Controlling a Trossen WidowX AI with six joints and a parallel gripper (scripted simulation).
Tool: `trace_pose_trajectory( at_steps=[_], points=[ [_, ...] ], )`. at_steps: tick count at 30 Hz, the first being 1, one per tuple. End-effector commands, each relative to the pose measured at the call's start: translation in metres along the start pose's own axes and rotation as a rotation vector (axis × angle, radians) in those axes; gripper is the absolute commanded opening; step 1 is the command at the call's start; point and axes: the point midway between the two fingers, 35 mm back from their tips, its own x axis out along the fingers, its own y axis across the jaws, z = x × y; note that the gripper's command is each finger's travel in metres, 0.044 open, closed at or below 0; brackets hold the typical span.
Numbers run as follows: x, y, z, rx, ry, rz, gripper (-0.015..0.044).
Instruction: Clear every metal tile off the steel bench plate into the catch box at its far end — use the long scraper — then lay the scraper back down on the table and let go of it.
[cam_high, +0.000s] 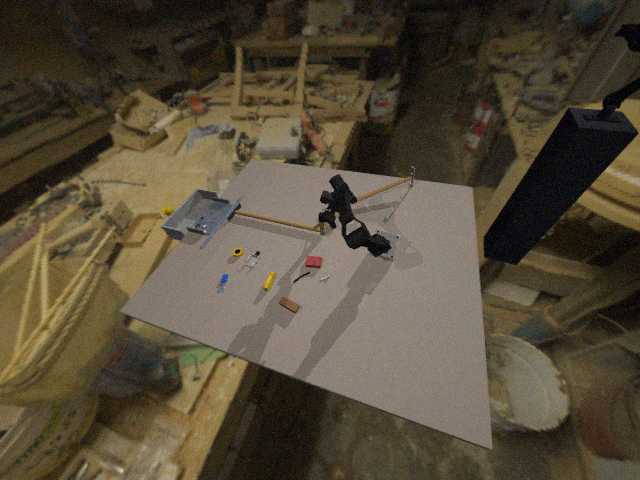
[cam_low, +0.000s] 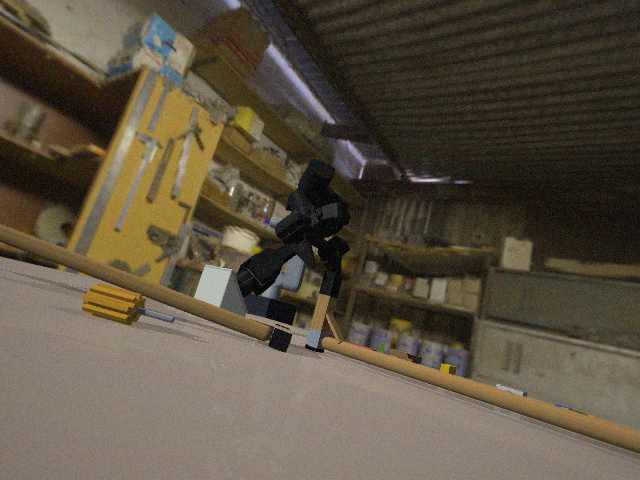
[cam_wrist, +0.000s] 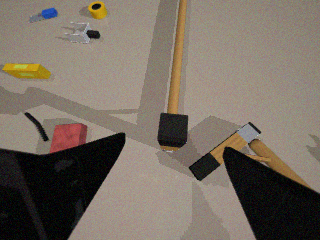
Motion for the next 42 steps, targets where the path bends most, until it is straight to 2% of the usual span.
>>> trace_pose_trajectory(
  at_steps=[1,15,42],
  points=[
    [-0.011,-0.001,0.006,-0.009,0.002,-0.004,0.044],
    [-0.046,0.001,0.018,-0.015,0.0,0.003,0.044],
    [-0.005,-0.001,-0.006,-0.016,0.002,0.001,0.044]
  ],
)
